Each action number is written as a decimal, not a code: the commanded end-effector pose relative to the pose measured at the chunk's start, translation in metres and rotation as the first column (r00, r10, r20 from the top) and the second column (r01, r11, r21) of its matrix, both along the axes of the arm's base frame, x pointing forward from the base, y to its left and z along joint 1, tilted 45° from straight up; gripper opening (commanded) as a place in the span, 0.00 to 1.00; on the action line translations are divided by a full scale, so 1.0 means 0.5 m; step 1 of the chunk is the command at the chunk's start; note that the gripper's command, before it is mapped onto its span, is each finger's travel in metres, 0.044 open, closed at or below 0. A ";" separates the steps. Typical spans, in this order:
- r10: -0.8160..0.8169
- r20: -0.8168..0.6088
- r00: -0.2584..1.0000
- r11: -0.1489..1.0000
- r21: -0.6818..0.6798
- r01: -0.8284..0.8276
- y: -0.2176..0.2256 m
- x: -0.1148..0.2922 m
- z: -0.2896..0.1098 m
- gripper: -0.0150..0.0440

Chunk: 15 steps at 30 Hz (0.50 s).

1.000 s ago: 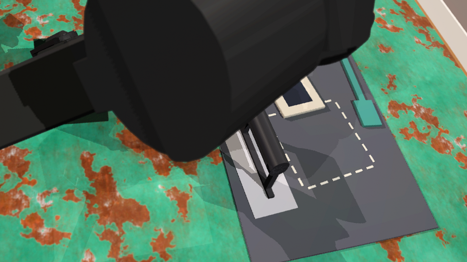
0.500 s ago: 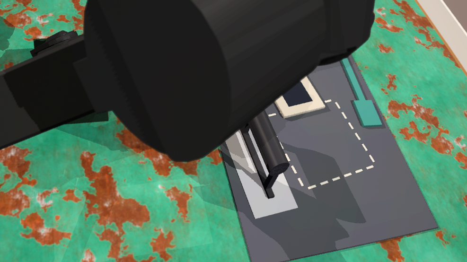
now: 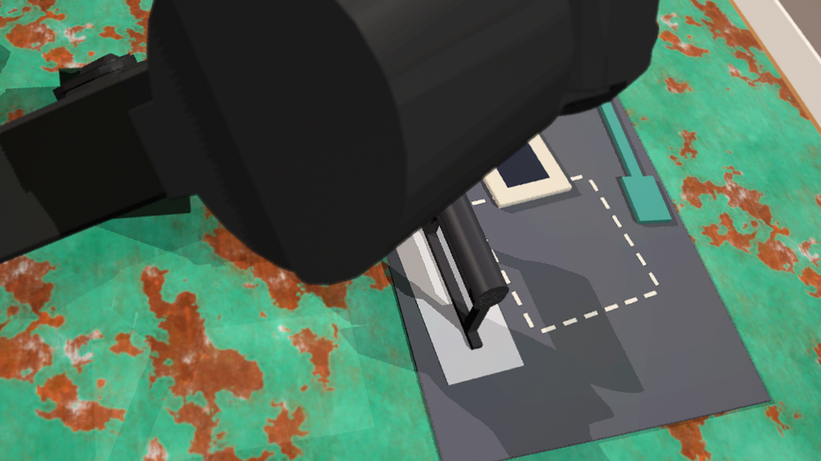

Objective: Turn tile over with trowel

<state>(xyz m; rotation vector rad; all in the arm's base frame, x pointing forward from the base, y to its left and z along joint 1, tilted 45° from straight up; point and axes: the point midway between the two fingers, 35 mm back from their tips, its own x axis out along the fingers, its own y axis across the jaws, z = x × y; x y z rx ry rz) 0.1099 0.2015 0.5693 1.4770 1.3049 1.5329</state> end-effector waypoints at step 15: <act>0.000 0.000 1.000 1.000 0.000 0.000 0.000 0.000 0.000 0.39</act>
